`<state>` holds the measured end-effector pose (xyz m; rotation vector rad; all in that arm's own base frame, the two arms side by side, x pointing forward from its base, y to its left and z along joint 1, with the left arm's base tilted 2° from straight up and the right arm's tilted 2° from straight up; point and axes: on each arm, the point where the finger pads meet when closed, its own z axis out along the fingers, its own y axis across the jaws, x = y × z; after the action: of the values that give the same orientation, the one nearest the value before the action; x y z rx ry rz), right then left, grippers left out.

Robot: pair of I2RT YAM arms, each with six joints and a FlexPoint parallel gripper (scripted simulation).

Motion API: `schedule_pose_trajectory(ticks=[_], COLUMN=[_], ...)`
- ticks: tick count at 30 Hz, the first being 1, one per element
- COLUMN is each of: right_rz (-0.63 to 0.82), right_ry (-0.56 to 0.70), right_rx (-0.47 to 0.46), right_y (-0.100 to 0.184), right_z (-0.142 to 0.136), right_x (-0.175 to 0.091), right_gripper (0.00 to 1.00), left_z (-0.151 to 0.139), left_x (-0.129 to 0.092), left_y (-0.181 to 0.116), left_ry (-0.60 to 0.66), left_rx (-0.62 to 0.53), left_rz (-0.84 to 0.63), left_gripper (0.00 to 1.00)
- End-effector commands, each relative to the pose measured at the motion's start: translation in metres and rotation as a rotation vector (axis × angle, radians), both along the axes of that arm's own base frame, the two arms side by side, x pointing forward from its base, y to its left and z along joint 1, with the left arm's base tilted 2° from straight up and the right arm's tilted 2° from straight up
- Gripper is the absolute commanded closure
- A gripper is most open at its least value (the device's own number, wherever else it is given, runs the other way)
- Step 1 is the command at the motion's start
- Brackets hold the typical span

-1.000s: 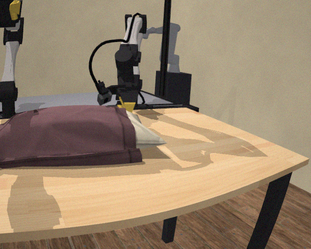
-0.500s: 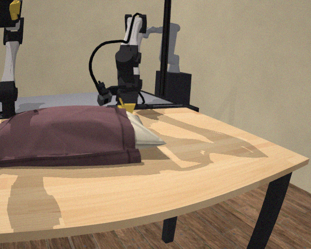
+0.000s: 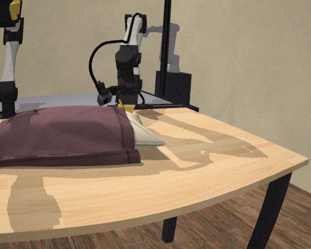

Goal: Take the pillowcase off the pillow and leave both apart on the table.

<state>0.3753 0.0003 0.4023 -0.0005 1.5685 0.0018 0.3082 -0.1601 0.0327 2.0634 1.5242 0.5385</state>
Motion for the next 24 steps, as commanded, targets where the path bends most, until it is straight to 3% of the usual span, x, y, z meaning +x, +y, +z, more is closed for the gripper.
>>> schedule_pose_trajectory(ticks=[1,8,24], right_rz=[-0.022,-0.022,-0.022], right_ry=[-0.104,-0.104,-0.104], right_rx=[-0.009,-0.009,-0.009], right_y=[-0.0056,-0.0056,-0.0056], right_z=[0.0352,0.0352,0.0352], right_x=[-0.0015,-0.0015,-0.0015], right_gripper=[0.0,0.0,0.0], left_z=[0.0144,0.0144,0.0144], left_x=[0.0154,0.0154,0.0154], left_y=[-0.016,-0.016,-0.016], left_ry=[-0.06,-0.06,-0.06], left_rx=[-0.053,-0.053,-0.054], left_rz=[-0.024,-0.024,-0.023], left_gripper=[0.8,0.93,0.94])
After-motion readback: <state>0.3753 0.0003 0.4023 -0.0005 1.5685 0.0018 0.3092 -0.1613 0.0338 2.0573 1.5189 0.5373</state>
